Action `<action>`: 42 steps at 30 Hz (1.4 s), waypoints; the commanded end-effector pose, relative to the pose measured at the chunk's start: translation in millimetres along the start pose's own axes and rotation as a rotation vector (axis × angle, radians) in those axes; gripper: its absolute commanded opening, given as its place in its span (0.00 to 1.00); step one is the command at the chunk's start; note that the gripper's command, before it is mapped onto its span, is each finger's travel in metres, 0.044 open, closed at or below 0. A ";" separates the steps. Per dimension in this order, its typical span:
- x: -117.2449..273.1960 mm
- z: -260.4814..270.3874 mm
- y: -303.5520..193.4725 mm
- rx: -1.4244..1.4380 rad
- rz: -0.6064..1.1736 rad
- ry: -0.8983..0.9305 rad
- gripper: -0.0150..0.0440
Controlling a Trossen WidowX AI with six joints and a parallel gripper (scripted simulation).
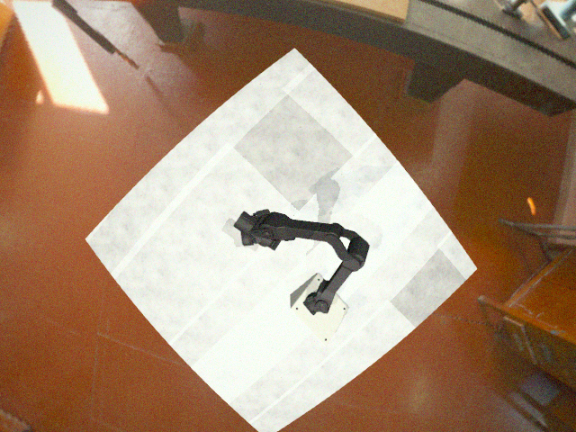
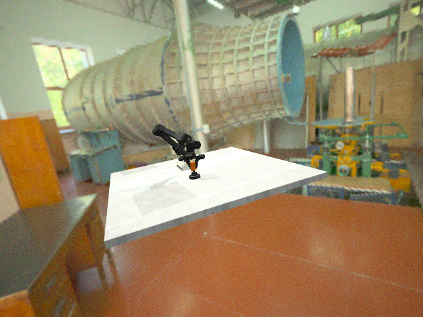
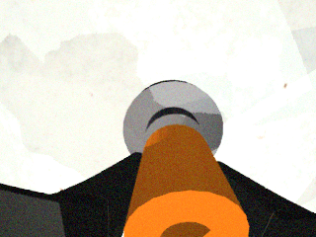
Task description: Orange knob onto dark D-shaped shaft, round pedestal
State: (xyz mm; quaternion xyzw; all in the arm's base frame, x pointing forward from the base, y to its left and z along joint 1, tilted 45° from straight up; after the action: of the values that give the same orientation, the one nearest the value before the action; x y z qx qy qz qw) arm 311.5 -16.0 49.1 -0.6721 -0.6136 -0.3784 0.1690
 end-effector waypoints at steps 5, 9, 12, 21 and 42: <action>-1.4 -0.3 0.5 0.002 -0.003 -0.002 0.25; -1.9 -0.4 0.8 -0.001 -0.003 -0.002 0.25; -2.0 -0.3 0.7 -0.001 -0.003 -0.002 0.25; -4.1 -0.2 0.5 0.026 -0.003 -0.002 0.25; -9.0 -0.3 0.5 -0.025 -0.003 -0.002 0.25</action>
State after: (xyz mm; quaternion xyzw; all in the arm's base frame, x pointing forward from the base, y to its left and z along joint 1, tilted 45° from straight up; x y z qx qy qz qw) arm 312.3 -20.3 44.8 -0.6746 -0.6068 -0.3898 0.1575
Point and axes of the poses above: the point midway between the two fingers, 35 mm back from their tips, its own x axis back along the fingers, its own z axis across the jaws, y = z × x, the point moved 2 cm from there along x, back along the fingers, and after that the axes turned 15 degrees about x, right-handed, at the moved point
